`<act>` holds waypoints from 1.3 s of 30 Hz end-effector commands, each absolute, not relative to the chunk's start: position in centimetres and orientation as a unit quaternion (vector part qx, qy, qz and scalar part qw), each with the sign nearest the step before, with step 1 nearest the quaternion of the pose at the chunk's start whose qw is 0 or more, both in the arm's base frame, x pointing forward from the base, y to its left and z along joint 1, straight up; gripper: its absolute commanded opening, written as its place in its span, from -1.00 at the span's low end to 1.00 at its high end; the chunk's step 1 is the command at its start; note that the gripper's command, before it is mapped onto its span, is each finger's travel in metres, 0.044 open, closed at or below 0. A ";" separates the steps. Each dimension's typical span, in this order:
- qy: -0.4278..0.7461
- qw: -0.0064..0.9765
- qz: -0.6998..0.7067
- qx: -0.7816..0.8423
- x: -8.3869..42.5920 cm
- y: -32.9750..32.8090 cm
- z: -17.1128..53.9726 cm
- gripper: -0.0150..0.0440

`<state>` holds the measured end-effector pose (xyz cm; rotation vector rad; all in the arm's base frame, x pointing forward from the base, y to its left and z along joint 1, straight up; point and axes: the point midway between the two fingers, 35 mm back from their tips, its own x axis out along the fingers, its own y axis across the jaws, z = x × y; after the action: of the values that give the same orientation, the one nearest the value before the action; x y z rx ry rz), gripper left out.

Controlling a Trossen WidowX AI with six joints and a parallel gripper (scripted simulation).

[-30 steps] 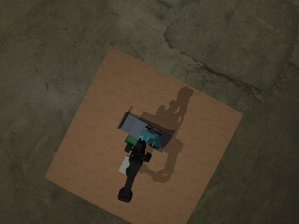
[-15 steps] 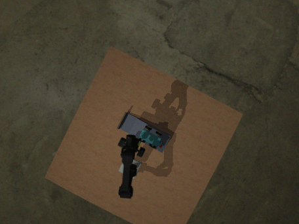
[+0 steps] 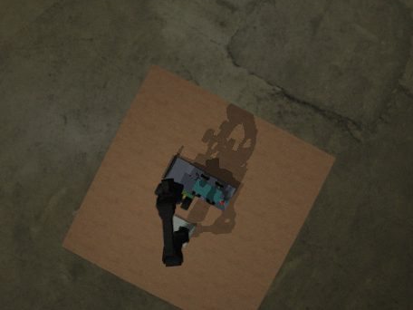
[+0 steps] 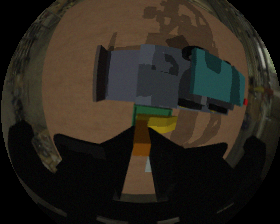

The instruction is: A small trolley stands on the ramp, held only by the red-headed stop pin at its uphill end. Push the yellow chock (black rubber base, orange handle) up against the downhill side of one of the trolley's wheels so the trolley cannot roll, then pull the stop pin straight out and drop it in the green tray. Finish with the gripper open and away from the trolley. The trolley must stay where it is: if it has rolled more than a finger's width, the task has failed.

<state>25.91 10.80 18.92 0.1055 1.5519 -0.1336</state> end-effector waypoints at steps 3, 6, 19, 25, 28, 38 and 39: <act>0.702 0.706 -0.090 0.021 26.1 11.4 18.7 -0.49; 0.702 0.707 -0.090 0.021 26.2 11.4 18.7 -0.49; 0.701 0.707 -0.090 0.021 29.1 11.2 18.2 -0.49; 0.701 0.707 -0.090 0.021 29.0 11.2 17.1 -0.49; 0.701 0.707 -0.090 0.021 29.1 11.1 16.3 -0.49; 0.701 0.707 -0.090 0.020 29.2 10.9 13.7 -0.49; 0.701 0.707 -0.090 0.020 29.2 10.9 13.5 -0.49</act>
<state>29.20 11.02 14.24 0.0532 1.5565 -0.2024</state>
